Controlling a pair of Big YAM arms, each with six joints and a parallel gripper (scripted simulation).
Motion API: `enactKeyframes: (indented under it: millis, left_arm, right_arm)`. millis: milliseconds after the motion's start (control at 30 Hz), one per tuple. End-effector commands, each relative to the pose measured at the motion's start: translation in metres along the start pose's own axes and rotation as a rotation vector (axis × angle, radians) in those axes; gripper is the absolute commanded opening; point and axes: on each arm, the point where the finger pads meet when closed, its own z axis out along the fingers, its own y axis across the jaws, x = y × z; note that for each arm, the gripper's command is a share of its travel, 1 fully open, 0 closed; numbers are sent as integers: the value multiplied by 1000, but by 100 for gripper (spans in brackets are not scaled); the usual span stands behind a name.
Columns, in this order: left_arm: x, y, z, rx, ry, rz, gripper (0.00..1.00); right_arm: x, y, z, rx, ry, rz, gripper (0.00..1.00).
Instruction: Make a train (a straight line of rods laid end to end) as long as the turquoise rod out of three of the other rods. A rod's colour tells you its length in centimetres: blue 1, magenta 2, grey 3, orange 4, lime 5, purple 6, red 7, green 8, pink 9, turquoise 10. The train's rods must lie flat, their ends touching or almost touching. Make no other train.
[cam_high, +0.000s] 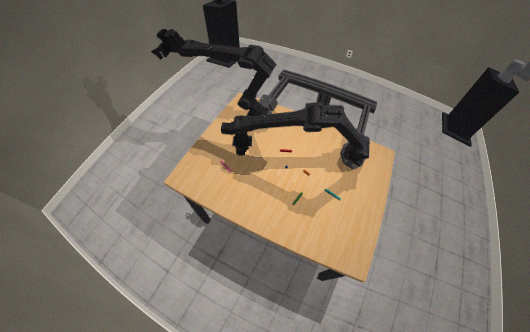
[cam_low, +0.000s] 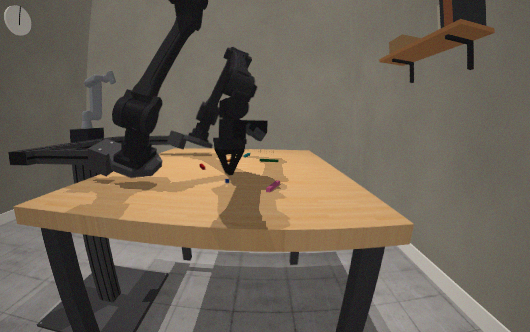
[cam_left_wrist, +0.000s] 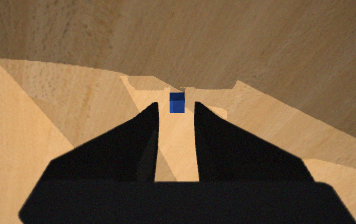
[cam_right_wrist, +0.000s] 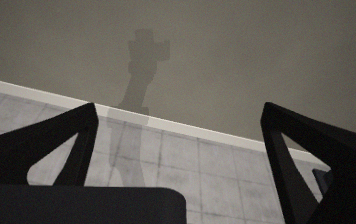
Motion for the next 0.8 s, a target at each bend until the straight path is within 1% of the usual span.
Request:
enactKeyframes:
  millis: [0, 767]
  left_arm:
    - [16, -10, 0, 18, -1, 6, 23]
    - [18, -16, -6, 28, 1, 3, 23]
  right_arm:
    - [-46, -10, 3, 23, -87, 12, 100]
    - [-46, -10, 3, 23, -87, 12, 100]
